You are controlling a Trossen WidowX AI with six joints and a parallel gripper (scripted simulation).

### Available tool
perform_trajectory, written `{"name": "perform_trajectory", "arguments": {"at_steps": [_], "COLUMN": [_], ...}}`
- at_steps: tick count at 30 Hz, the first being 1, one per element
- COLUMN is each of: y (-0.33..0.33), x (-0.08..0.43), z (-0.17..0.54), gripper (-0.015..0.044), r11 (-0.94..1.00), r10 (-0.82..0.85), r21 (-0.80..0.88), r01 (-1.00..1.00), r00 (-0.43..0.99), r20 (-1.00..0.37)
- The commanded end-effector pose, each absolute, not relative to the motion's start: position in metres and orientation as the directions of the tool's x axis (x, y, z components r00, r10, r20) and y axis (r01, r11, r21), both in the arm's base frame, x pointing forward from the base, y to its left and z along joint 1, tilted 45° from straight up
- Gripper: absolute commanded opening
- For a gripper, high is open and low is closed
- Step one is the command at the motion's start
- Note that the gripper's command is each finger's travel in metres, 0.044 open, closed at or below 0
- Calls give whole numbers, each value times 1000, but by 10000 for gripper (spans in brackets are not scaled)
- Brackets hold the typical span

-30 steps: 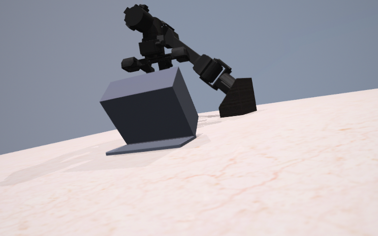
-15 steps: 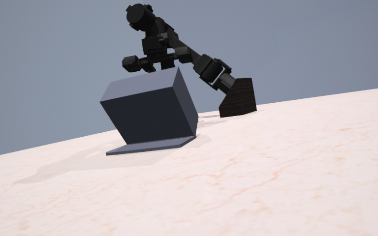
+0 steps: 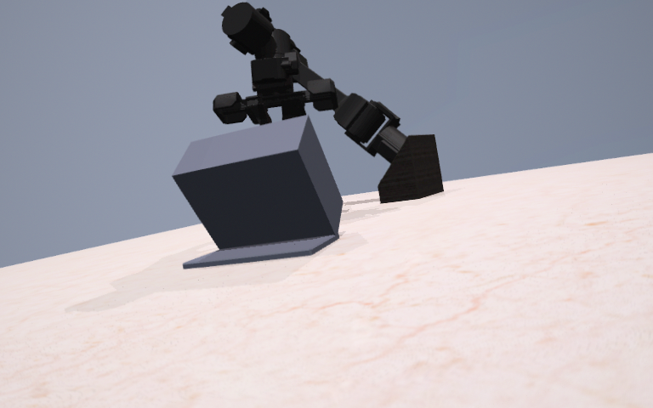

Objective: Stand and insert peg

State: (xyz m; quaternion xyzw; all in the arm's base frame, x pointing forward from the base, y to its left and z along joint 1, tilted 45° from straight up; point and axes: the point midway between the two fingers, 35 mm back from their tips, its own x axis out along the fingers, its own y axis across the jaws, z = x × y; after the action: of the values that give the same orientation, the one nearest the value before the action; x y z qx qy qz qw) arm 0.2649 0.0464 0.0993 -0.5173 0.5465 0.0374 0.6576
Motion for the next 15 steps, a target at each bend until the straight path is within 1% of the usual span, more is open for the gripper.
{"name": "perform_trajectory", "arguments": {"at_steps": [1,15], "y": [51,65], "x": [266,276], "z": [94,84], "gripper": [0,0], "r11": [447,407], "r10": [-501,-447], "r21": [-636,-647], "r01": [-629,-645], "r00": [413,476], "r20": [-761,-757]}}
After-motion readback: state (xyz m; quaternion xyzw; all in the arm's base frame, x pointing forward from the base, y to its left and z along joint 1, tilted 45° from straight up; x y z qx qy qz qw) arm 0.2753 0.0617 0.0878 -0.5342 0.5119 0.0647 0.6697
